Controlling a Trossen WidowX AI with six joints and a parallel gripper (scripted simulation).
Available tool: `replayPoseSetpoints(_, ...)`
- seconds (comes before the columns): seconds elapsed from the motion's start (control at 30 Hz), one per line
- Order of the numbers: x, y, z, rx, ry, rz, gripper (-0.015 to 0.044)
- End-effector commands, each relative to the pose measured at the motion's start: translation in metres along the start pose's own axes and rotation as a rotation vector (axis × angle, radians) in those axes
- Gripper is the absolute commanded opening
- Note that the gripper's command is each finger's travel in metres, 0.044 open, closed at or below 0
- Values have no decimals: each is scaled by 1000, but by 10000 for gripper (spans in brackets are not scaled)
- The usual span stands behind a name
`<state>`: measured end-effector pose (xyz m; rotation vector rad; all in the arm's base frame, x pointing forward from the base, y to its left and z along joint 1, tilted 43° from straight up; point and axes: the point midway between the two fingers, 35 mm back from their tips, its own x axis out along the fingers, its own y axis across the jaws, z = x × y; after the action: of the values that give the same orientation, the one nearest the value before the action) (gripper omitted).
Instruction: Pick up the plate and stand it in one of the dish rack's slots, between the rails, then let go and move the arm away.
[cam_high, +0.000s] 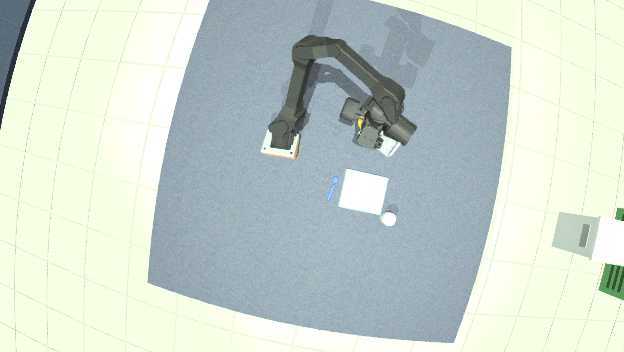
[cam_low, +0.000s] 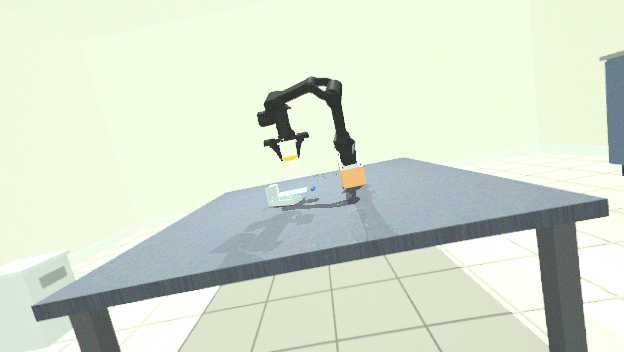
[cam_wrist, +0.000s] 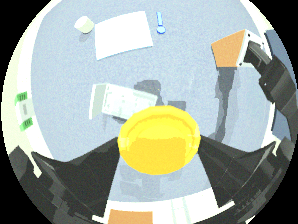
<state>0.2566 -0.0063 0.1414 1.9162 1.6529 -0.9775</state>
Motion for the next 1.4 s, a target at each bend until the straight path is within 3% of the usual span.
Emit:
replayPoseSetpoints(0.0, 2, -15, -15, 139, 10, 0, 0)
replayPoseSetpoints(0.17, 5, -30, -29, 286, 16, -6, 0)
replayPoseSetpoints(0.4, 7, -31, -28, 284, 1, -10, 0)
replayPoseSetpoints(1.37, 86, -38, 17, -89, -606, -42, 0)
